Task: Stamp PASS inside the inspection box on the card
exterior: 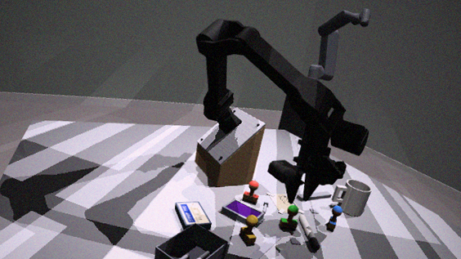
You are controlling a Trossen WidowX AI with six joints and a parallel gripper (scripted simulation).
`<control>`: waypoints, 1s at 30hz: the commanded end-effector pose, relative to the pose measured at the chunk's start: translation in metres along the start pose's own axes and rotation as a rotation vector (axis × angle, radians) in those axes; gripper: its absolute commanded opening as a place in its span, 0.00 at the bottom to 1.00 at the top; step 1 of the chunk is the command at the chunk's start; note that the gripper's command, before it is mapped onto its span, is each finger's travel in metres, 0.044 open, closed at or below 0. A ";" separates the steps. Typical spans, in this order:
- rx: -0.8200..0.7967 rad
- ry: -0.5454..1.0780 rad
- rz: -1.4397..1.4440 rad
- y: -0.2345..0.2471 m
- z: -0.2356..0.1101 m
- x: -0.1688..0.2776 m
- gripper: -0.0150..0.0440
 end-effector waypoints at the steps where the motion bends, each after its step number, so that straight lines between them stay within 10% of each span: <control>1: 0.005 0.012 -0.009 0.000 0.011 0.003 0.62; 30: 0.010 0.013 -0.009 -0.001 0.057 0.005 0.62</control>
Point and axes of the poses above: the point midway between the two fingers, 35 mm back from their tips, its own z axis out along the fingers, its own y axis across the jaws, x = y × z, the point moved 2 cm from there along -z, back along the fingers, and after that the axes turned 5 degrees about -z, right-handed, at the moved point
